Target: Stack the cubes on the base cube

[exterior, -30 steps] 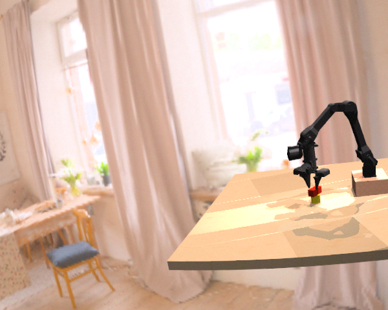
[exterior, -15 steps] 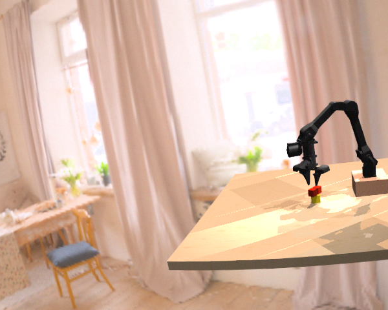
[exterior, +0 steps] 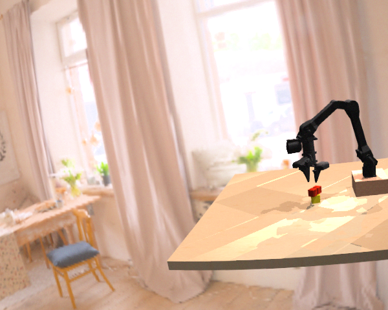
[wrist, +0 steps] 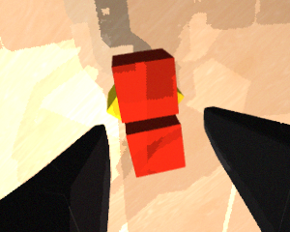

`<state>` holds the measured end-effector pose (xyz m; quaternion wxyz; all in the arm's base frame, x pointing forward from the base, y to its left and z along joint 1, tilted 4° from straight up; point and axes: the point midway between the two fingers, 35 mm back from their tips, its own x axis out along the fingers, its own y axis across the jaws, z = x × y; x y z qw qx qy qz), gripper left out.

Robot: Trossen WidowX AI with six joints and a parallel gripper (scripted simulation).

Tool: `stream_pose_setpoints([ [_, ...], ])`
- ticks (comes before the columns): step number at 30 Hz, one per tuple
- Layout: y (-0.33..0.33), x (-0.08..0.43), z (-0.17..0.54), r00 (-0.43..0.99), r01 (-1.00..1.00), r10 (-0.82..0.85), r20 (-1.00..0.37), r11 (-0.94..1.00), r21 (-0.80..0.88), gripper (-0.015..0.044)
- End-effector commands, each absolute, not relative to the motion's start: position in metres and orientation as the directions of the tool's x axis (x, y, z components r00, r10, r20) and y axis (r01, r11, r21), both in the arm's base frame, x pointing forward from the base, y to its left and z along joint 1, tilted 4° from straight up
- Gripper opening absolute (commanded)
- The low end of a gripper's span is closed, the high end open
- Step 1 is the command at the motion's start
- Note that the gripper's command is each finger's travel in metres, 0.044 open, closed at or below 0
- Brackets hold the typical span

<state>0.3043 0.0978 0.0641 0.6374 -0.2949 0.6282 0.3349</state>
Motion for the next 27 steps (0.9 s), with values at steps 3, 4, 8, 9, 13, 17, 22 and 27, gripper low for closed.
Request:
stream_pose_setpoints([
  [3,0.098,0.306,0.074,-0.001,-0.802,0.06,-0.998,0.596,0.037,0.0205],
  [4,0.098,0.306,0.076,-0.001,-0.802,0.06,-0.998,0.596,0.037,0.0205],
  [8,0.097,0.306,0.08,-0.001,-0.802,0.06,-0.998,0.596,0.036,0.0205],
  [9,0.097,0.306,0.08,-0.001,-0.802,0.06,-0.998,0.596,0.036,0.0205],
  [13,0.097,0.306,0.08,-0.001,-0.802,0.06,-0.998,0.596,0.036,0.0205],
  [17,0.097,0.306,0.082,-0.003,-0.8,0.059,-0.998,0.599,0.038,0.0257],
  [22,0.097,0.305,0.084,-0.007,-0.798,0.058,-0.998,0.602,0.041,0.0389],
  [27,0.143,0.283,0.085,-0.014,-0.797,0.06,-0.998,0.602,0.047,0.04],
])
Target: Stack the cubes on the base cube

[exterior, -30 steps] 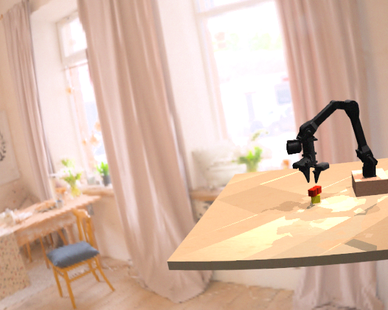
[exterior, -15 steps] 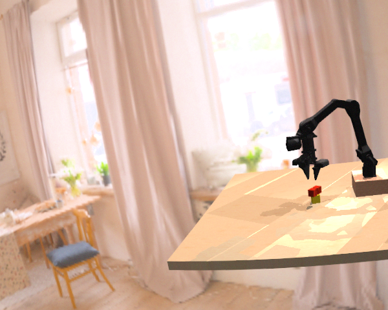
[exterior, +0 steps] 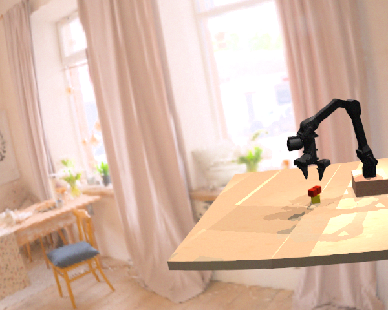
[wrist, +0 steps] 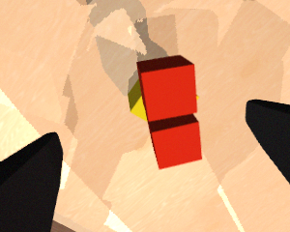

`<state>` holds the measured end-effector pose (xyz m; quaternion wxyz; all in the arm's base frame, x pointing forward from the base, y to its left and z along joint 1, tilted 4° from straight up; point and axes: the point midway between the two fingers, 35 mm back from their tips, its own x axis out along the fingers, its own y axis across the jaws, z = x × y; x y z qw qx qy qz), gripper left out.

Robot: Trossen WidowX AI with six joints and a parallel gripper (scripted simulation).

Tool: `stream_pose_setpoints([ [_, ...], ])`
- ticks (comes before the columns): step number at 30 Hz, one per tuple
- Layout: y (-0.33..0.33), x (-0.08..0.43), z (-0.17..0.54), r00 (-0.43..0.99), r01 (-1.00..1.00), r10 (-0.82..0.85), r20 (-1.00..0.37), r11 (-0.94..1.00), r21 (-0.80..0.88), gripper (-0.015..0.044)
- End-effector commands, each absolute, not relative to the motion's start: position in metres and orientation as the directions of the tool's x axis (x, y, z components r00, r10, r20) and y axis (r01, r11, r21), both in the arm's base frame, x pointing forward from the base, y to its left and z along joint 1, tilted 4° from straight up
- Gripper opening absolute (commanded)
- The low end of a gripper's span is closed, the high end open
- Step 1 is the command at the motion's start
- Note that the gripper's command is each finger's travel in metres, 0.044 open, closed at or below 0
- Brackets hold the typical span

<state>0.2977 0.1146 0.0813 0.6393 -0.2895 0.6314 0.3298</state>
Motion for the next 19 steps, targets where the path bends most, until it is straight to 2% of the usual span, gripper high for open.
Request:
stream_pose_setpoints([
  [1,0.156,0.275,0.086,-0.014,-0.797,0.061,-0.998,0.602,0.048,0.04],
  [5,0.195,0.246,0.09,-0.017,-0.797,0.065,-0.998,0.602,0.053,0.04],
  [19,0.197,0.245,0.091,-0.017,-0.797,0.065,-0.998,0.602,0.053,0.04],
])
